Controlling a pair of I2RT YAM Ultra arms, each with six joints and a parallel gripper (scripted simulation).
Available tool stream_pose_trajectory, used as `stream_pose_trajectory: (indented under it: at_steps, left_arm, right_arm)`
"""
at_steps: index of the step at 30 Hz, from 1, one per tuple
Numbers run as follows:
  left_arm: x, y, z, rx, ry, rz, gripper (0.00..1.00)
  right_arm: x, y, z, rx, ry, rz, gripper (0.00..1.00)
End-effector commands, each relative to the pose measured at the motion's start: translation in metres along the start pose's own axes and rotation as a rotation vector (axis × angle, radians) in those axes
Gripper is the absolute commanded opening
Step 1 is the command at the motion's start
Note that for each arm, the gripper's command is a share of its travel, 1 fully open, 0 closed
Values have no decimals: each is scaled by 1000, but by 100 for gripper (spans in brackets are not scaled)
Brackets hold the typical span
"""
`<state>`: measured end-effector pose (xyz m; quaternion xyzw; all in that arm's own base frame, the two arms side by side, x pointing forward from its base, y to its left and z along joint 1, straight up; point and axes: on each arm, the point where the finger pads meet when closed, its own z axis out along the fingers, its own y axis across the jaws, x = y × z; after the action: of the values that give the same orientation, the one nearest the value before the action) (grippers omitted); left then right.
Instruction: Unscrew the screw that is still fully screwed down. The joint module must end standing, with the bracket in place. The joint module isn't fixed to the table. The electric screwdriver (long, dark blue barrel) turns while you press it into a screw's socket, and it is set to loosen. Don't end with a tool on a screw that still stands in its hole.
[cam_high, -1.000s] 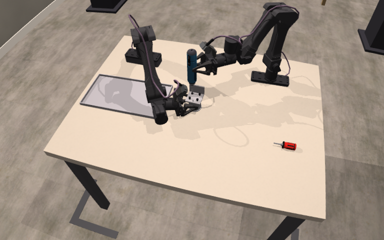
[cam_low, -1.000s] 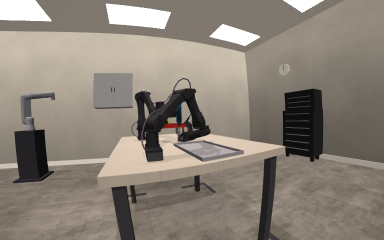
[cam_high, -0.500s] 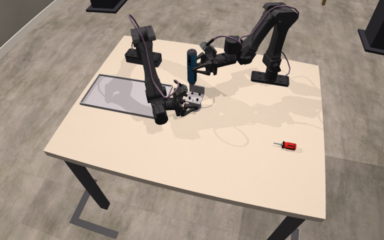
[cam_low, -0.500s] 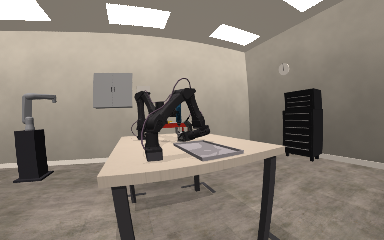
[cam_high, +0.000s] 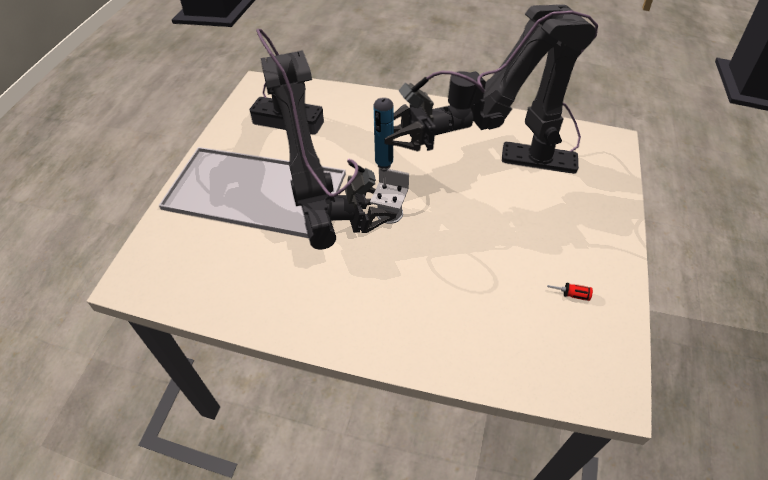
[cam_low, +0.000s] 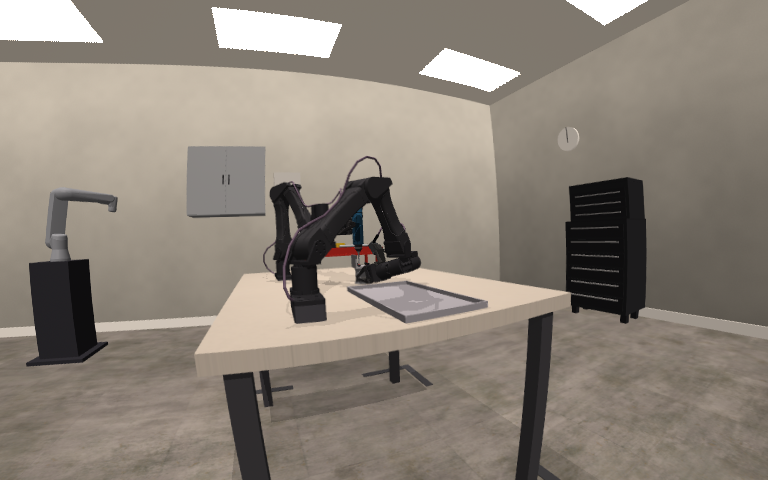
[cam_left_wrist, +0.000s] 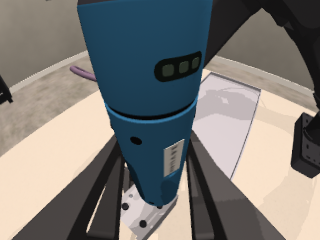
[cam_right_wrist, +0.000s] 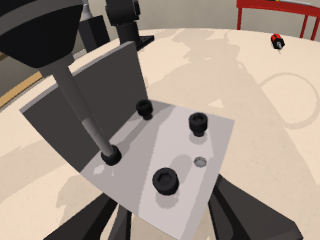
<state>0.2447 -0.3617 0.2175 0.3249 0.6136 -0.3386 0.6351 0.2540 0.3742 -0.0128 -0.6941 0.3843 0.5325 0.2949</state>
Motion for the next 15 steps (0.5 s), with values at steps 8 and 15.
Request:
stream_pose_trajectory:
  at_steps: [8, 15]
  left_arm:
    - [-23, -1, 1, 1, -85, -8, 42]
    - [-26, -1, 1, 1, -92, -9, 42]
  right_arm:
    - [-12, -5, 2, -8, -31, -26, 59]
    - [-12, -5, 2, -8, -31, -26, 59]
